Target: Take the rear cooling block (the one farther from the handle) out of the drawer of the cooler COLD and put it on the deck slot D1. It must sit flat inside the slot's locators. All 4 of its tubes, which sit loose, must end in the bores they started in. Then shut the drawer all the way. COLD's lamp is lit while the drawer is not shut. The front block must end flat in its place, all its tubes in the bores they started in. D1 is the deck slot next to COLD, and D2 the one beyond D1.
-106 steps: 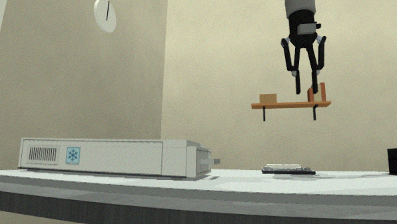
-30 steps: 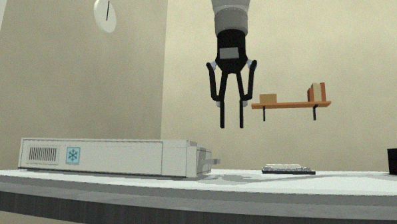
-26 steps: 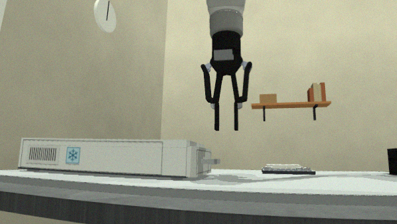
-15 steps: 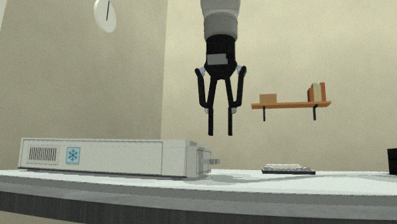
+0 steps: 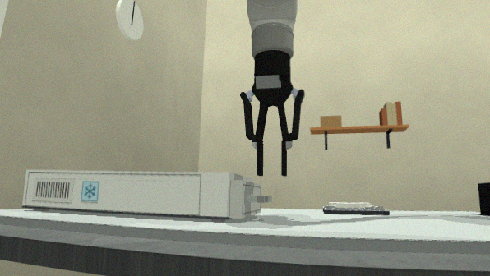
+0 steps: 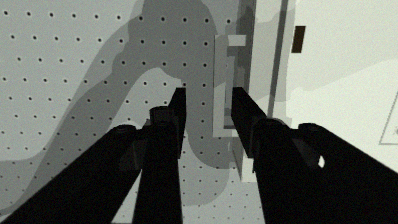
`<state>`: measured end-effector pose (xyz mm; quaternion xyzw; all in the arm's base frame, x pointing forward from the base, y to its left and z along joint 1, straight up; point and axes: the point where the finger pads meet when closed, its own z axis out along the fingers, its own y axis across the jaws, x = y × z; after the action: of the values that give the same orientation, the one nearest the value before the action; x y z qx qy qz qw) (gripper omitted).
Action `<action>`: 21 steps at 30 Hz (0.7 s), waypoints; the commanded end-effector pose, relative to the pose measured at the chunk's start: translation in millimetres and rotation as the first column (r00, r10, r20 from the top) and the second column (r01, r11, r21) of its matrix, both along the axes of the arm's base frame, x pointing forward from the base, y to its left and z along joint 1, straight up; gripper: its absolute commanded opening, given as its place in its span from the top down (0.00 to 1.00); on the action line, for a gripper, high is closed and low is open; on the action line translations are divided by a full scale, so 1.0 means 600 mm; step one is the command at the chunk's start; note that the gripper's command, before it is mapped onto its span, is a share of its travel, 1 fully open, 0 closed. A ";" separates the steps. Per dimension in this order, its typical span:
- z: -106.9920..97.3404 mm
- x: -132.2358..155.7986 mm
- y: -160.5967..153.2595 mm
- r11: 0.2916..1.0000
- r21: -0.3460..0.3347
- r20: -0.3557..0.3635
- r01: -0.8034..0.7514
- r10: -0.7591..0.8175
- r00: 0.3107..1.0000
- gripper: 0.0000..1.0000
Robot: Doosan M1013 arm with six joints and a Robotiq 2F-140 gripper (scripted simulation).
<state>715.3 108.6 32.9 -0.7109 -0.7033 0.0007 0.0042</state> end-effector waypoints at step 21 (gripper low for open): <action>-0.044 0.001 0.000 1.000 0.001 0.001 0.000 0.000 1.000 0.66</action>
<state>715.1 108.8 7.6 -0.7108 -0.7033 0.0007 0.0042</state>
